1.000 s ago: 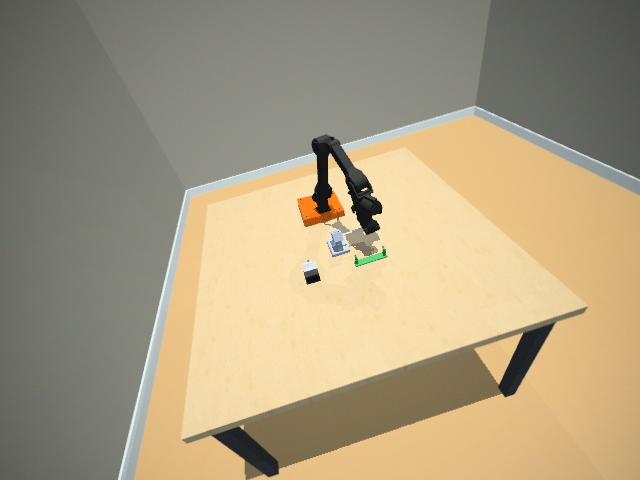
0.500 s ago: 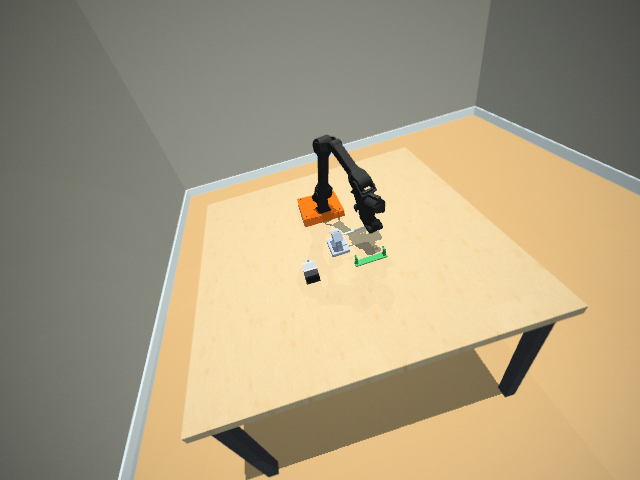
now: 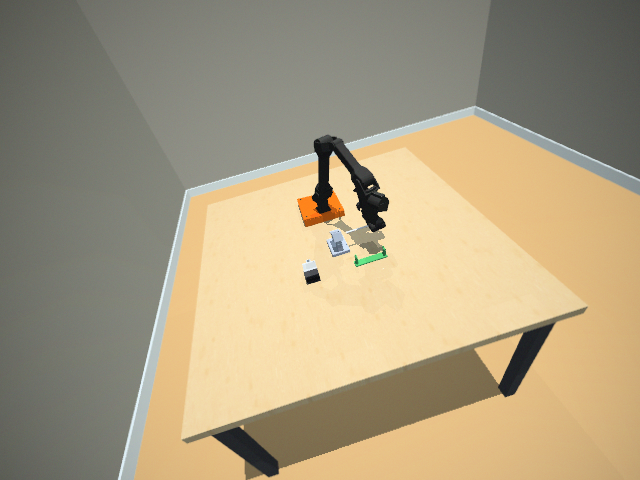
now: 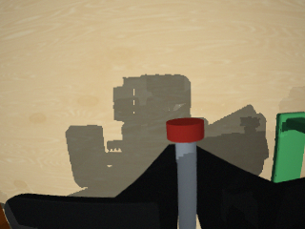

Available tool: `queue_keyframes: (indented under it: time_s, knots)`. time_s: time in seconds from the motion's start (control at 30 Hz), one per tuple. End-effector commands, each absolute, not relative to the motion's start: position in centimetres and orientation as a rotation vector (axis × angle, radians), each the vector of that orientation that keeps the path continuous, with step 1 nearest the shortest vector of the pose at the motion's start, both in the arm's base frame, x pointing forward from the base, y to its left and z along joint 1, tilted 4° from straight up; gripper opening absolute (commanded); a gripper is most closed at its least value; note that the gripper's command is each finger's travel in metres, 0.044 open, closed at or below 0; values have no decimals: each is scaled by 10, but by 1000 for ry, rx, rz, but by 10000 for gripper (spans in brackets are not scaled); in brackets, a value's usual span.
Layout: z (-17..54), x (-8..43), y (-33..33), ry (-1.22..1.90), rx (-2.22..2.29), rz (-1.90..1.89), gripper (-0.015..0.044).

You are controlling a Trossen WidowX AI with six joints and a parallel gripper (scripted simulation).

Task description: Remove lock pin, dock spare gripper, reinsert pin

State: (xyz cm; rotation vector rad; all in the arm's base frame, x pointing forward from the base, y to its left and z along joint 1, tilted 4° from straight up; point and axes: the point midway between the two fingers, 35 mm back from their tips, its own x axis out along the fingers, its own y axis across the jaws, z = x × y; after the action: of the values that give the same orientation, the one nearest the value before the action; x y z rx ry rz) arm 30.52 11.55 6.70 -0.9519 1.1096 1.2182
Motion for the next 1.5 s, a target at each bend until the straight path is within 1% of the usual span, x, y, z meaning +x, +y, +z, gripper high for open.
queue_keyframes:
  time_s: [0.0,0.73,0.77,0.83,0.97,1.47]
  knots:
    - [69,307,119,1113,-953,1214,0]
    - [95,303,119,1131,-945,1226,0]
    - [89,302,119,1134,-943,1227,12]
    - [89,302,119,1134,-943,1227,0]
    - [89,303,119,1134,-943,1227,0]
    - [99,347,127,1132,-944,1225,0]
